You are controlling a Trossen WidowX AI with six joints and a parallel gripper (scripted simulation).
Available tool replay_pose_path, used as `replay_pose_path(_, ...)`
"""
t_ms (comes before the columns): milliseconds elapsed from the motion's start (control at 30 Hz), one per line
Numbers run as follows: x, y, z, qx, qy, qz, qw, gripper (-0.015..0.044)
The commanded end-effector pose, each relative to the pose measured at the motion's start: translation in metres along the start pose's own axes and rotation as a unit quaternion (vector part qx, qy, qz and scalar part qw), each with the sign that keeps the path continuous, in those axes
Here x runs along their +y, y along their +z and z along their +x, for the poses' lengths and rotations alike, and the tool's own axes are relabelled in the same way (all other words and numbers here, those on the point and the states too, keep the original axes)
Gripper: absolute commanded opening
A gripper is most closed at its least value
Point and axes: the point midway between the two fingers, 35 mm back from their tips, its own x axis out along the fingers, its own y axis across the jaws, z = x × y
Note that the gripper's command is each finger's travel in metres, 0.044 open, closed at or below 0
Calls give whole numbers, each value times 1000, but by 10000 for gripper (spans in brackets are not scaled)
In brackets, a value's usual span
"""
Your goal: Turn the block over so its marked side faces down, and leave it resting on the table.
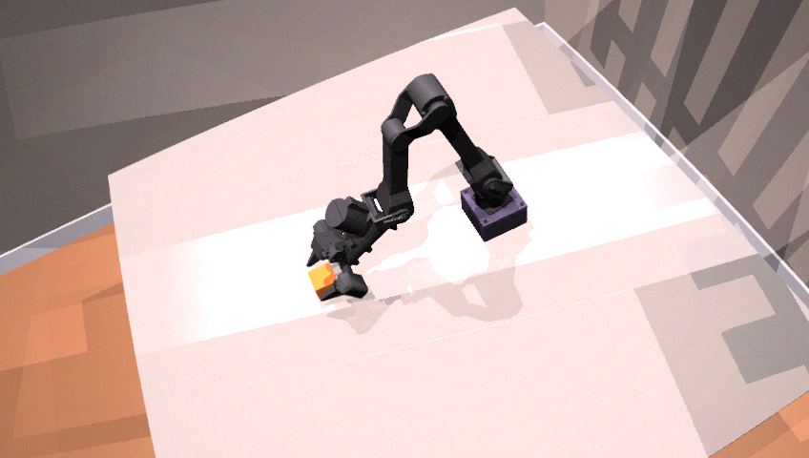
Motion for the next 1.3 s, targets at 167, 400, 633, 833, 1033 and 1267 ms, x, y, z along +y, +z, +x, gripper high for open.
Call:
replay_pose_path(167,0,37,-35,171,-1,1,985,440)
replay_pose_path(400,0,46,-61,220,1,-1,976,440)
replay_pose_path(633,0,46,-61,220,1,-1,976,440)
replay_pose_path(833,0,46,-61,220,1,-1,976,440)
replay_pose_path(1033,1,53,-55,256,2,4,967,440)
replay_pose_path(1267,1,70,-45,357,2,6,934,440)
